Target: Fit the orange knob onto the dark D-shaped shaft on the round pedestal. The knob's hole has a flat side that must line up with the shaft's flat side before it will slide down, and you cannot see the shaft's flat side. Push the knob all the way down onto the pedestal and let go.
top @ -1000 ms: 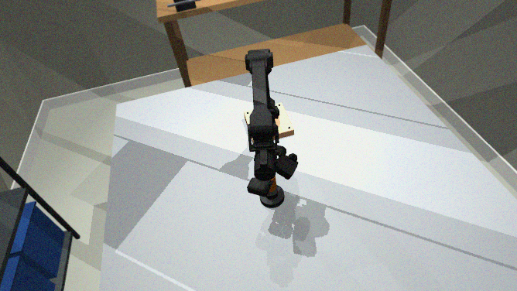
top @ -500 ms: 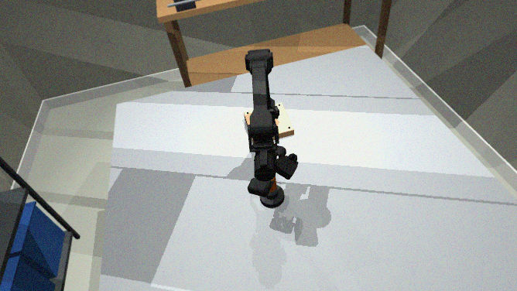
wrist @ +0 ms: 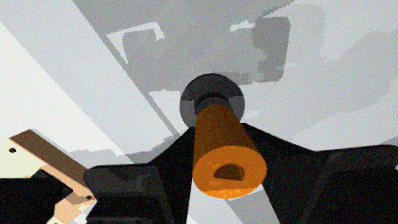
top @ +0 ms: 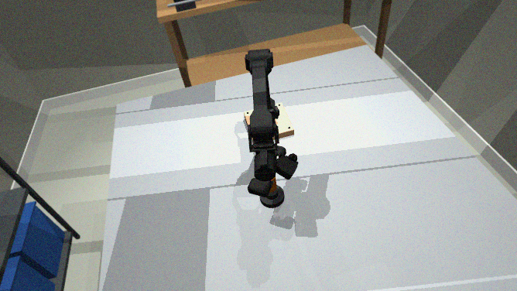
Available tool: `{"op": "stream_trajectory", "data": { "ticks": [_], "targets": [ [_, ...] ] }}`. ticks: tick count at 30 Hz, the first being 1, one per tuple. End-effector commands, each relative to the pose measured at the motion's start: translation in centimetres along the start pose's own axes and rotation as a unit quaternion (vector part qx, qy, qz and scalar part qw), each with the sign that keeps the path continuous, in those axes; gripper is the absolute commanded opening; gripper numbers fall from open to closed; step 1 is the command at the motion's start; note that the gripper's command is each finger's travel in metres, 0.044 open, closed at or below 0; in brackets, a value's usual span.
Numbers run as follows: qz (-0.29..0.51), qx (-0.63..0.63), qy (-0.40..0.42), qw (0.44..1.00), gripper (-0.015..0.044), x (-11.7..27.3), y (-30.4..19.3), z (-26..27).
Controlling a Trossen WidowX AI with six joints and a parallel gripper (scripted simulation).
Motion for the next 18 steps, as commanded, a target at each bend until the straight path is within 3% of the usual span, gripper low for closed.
{"op": "stream_trajectory", "data": {
  "ticks": [1,10,18],
  "targets": [
    [-0.001,0.003,-0.001,1.000,0.0000,0.35,0.03,-0.04],
    [-0.001,0.102,-0.001,0.995,0.0000,0.46,0.05,-0.11],
    [-0.001,0.107,-0.001,0.994,0.0000,0.18,0.00,-0.04]
  ]
}}
Point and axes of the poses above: the point midway between the two fingers, 35 mm back from their tips, its own x axis back along the fingers, its own z axis across the jaws, y = z × x, the point moved 9 cm from there along x, back along the fingers, and after that the axes turned 9 degrees about -x, right-handed, at the moved point
